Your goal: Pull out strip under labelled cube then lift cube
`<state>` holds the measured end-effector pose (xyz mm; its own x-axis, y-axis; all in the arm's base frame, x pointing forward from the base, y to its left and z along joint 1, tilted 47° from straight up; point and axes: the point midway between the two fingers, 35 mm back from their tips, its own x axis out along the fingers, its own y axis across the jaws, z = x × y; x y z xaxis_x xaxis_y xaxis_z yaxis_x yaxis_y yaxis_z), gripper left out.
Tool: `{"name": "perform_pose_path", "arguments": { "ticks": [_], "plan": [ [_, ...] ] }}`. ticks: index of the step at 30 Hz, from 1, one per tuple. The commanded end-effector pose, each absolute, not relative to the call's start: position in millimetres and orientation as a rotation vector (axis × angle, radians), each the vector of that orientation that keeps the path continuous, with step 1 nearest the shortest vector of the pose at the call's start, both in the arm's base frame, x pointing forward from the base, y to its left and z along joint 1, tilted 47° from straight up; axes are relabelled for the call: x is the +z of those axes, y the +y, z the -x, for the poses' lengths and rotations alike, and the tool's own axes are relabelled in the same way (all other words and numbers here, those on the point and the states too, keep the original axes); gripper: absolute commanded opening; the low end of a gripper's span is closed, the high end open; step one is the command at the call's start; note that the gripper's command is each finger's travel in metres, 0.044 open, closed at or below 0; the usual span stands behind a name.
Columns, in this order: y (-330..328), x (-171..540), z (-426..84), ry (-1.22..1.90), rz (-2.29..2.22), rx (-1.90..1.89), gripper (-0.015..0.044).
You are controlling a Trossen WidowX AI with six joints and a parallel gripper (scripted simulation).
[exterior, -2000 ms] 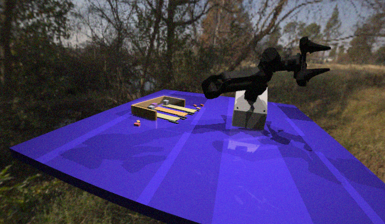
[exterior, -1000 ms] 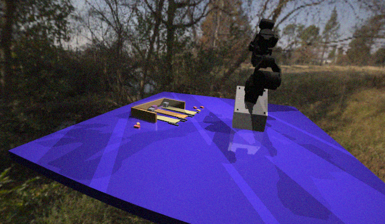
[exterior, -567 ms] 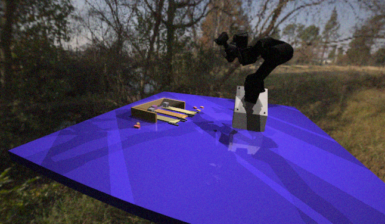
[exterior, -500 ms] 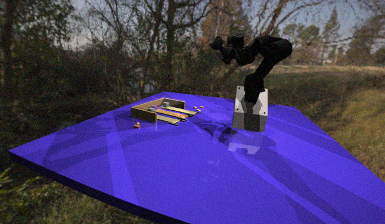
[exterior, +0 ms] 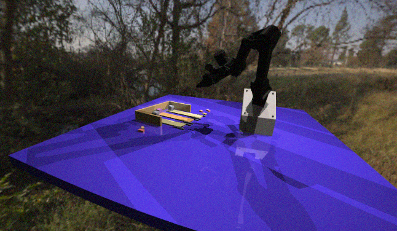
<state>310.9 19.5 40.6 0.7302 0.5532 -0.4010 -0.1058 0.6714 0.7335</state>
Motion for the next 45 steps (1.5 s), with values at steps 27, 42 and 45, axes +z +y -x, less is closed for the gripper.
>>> {"name": "perform_pose_path", "arguments": {
  "ticks": [27, 42, 45],
  "plan": [
    [57.2, -78.2, -361.0, 1.505, -0.651, 0.574, 0.0000],
    [69.7, -94.7, -353.7, 1.653, -0.638, 0.625, 0.0000],
    [73.2, -98.2, -353.2, 1.653, -0.638, 0.625, 0.0000]
  ]
}}
